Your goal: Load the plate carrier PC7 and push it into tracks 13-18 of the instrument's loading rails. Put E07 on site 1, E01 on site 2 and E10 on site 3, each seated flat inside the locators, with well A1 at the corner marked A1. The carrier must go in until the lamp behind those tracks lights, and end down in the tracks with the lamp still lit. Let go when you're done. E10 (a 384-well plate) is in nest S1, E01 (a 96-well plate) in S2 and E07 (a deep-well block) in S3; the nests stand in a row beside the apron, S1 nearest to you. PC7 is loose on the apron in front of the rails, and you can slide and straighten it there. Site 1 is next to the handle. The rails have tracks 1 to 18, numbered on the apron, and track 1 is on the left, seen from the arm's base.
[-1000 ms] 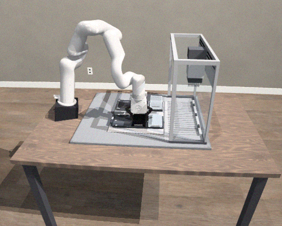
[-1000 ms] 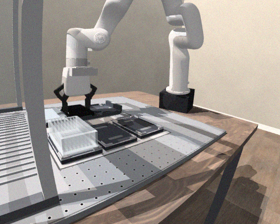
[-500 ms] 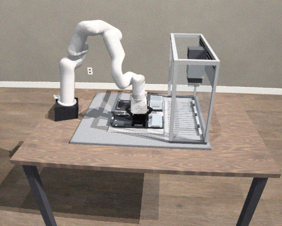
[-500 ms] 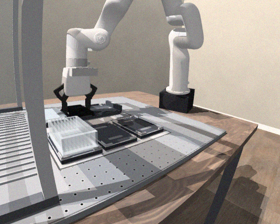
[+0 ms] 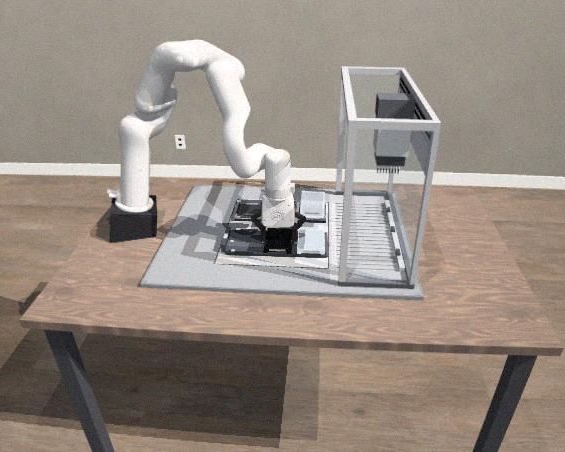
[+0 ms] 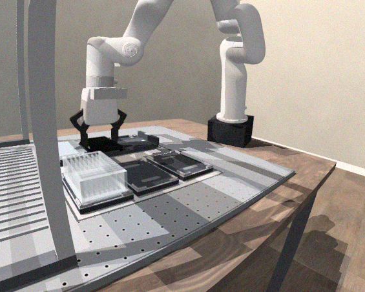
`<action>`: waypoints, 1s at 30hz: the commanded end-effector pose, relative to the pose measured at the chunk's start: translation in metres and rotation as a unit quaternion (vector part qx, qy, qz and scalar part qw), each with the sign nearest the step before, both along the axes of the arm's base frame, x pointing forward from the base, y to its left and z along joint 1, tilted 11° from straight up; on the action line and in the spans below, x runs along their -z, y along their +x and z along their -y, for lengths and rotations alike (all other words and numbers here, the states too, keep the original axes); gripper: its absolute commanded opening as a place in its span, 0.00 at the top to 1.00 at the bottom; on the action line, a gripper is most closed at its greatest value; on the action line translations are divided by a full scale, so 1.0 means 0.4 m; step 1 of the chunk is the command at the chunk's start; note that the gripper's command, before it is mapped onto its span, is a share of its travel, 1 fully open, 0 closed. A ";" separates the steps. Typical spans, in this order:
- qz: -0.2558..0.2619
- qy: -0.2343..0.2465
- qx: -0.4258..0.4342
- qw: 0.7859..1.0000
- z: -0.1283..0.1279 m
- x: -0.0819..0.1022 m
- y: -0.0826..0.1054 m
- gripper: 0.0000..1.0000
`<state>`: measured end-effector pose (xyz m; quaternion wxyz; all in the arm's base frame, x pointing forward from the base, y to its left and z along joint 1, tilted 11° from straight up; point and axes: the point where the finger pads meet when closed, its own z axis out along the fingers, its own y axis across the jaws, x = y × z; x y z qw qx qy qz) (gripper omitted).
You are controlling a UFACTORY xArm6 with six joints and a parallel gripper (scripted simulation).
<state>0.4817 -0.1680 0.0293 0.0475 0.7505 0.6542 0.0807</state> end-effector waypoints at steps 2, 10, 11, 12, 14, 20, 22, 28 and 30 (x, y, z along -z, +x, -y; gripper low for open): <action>0.002 -0.001 0.000 1.000 0.001 -0.004 0.003 0.00; 0.002 -0.001 0.000 1.000 0.002 -0.012 0.001 0.00; 0.002 -0.001 0.000 1.000 0.002 -0.016 0.000 0.00; 0.002 -0.001 0.000 1.000 0.002 -0.020 0.000 0.00; 0.002 -0.001 0.000 1.000 0.002 -0.028 -0.002 0.00; 0.002 -0.001 0.000 1.000 0.003 -0.053 -0.007 0.00; 0.002 -0.001 0.000 1.000 0.003 -0.061 -0.008 0.00; 0.002 -0.001 0.000 1.000 0.004 -0.077 -0.011 0.00; 0.002 -0.001 0.000 1.000 0.004 -0.085 -0.013 0.00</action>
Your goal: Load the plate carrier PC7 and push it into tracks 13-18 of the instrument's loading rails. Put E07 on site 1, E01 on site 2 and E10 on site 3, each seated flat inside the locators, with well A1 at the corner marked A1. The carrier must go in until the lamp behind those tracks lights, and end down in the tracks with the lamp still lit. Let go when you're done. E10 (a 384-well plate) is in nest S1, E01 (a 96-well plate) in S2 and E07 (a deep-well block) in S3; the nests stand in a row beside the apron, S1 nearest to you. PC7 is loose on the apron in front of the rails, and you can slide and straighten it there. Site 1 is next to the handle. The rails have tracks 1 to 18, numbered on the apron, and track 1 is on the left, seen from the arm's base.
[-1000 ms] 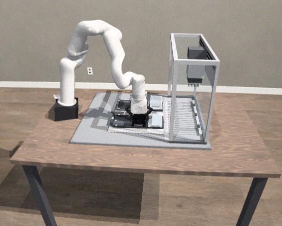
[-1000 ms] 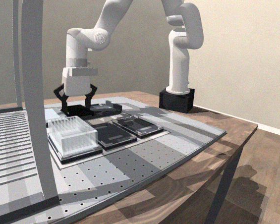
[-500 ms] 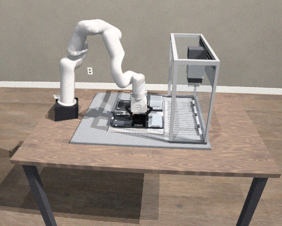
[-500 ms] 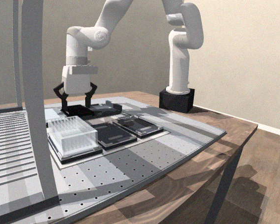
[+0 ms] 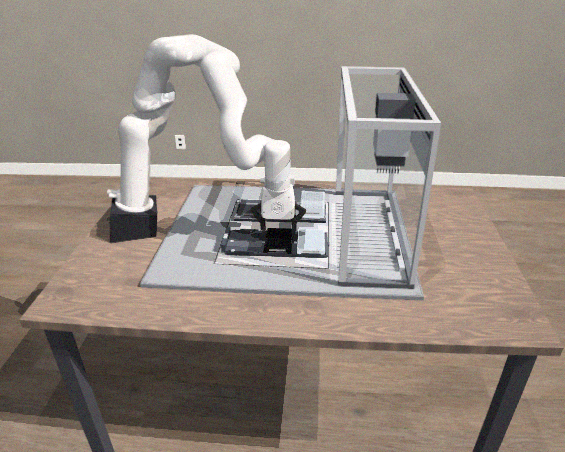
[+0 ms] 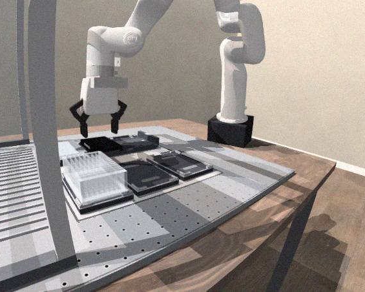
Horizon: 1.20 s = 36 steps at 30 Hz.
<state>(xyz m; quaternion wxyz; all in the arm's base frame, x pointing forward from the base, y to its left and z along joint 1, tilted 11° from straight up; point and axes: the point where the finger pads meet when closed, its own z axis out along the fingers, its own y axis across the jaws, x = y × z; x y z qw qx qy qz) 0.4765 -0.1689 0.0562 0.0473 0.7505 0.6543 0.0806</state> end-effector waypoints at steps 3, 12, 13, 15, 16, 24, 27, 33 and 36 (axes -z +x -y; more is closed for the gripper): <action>0.002 -0.001 0.000 1.000 0.002 -0.030 -0.002 0.00; 0.002 -0.001 0.000 1.000 0.003 -0.059 -0.007 0.00; 0.002 -0.001 0.000 1.000 0.003 -0.063 -0.008 0.00; 0.002 -0.001 0.000 1.000 0.004 -0.071 -0.010 0.00; 0.002 -0.001 0.000 1.000 0.004 -0.075 -0.010 0.00; 0.002 -0.001 0.000 1.000 0.005 -0.108 -0.017 0.00; 0.002 -0.001 0.000 1.000 0.005 -0.121 -0.019 0.00; 0.002 -0.001 0.000 1.000 0.006 -0.137 -0.022 0.00; 0.002 -0.001 0.000 1.000 0.006 -0.149 -0.024 0.00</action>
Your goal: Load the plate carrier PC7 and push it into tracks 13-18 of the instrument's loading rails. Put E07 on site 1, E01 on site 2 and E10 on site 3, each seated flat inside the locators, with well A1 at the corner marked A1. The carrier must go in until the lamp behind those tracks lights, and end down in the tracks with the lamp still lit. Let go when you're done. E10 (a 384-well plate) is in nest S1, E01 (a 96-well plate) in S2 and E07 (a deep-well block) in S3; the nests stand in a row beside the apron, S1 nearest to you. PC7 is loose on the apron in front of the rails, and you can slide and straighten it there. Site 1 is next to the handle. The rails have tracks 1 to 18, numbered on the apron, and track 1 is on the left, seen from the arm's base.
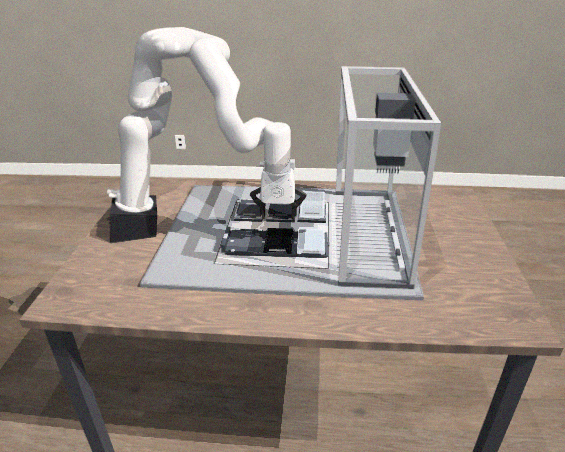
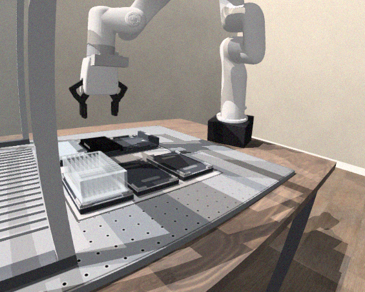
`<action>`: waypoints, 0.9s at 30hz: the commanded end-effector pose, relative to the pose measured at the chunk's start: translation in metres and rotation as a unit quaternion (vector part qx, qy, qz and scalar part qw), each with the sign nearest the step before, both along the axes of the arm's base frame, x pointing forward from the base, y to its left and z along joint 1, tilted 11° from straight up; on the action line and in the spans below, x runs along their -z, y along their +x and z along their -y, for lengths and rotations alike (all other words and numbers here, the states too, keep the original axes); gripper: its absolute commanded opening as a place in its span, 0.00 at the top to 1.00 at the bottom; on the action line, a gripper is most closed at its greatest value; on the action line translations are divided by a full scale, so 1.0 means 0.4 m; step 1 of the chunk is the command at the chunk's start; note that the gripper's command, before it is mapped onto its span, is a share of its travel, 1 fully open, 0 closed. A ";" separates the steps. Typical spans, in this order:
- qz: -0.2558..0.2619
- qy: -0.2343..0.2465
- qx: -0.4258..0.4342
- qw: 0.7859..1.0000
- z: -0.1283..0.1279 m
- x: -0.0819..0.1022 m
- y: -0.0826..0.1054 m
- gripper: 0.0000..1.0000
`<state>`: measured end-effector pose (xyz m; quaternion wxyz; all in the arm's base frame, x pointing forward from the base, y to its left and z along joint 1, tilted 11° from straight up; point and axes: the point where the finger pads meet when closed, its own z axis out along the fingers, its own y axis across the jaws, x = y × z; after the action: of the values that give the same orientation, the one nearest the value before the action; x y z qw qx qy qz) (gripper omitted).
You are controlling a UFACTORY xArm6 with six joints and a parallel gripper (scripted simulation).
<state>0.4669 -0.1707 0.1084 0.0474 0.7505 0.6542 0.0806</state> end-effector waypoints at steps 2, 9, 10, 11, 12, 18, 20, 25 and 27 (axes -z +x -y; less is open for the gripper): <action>0.002 -0.001 0.000 1.000 0.002 -0.027 -0.002 0.00; 0.002 -0.001 0.000 1.000 0.003 -0.051 -0.006 0.00; 0.002 -0.001 0.000 1.000 0.003 -0.051 -0.006 0.00; 0.002 -0.001 0.000 1.000 0.003 -0.056 -0.007 0.00; 0.002 -0.001 0.000 1.000 0.003 -0.060 -0.008 0.00; 0.002 -0.001 0.000 1.000 0.004 -0.079 -0.012 0.00; 0.002 -0.001 0.000 1.000 0.004 -0.079 -0.012 0.00; 0.002 -0.001 0.000 1.000 0.004 -0.079 -0.012 0.00; 0.002 -0.001 0.000 1.000 0.004 -0.079 -0.012 0.00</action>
<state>0.4613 -0.1717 0.1383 0.0474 0.7505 0.6542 0.0806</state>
